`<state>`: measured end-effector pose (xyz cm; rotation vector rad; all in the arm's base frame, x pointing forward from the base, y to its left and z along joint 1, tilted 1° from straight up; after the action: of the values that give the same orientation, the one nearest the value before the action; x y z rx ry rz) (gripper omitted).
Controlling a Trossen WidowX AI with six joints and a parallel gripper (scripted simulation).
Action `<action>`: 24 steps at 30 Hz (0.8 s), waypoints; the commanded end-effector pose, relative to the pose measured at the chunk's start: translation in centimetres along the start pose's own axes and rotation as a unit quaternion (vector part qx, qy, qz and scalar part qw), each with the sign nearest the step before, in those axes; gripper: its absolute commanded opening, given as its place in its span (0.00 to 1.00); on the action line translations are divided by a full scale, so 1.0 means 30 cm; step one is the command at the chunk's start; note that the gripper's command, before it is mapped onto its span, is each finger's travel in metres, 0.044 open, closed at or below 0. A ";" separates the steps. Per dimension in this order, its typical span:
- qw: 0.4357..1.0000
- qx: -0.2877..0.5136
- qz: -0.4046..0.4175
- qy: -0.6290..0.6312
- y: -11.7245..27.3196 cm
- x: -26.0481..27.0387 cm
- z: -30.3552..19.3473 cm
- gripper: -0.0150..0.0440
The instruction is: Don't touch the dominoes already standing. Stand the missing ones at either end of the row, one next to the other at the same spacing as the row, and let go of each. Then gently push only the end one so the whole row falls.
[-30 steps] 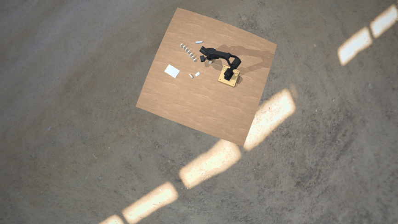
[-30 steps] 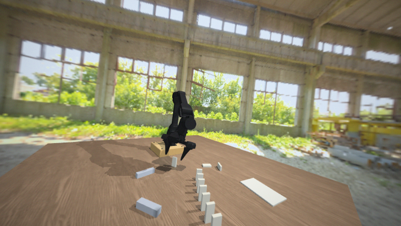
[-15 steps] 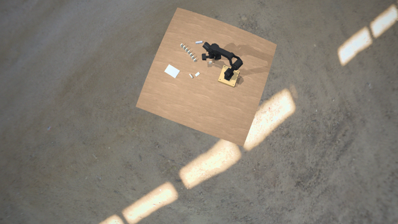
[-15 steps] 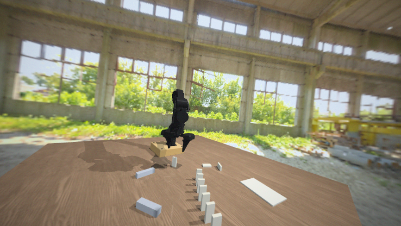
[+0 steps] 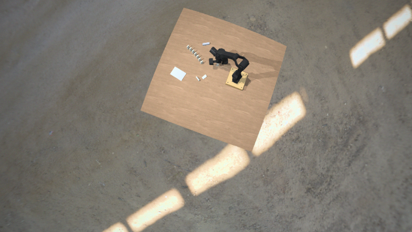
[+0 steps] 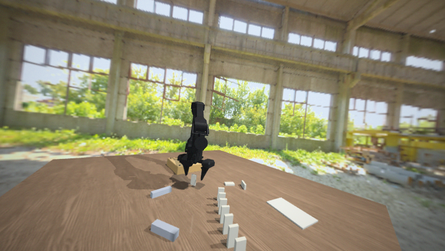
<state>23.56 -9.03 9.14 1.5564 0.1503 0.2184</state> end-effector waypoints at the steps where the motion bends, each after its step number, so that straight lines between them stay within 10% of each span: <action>1: 1.000 0.004 -0.002 -0.002 -0.028 -0.004 -0.004 1.00; 4: 1.000 0.004 -0.002 -0.002 -0.037 -0.004 -0.004 1.00; 17: 1.000 0.004 -0.002 -0.002 -0.037 -0.004 -0.004 0.44; 24: 1.000 0.004 -0.002 -0.002 -0.037 -0.004 -0.004 0.44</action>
<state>23.44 -8.96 8.06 1.5611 0.1562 0.2125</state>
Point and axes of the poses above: the point midway between the two fingers, 35 mm back from their tips, its own y axis back along the fingers, its own x axis across the jaws, z = x × y, the point moved 6 cm from there along y, back along the fingers, and after that the axes turned 13 degrees about -y, right-handed, at the moved point
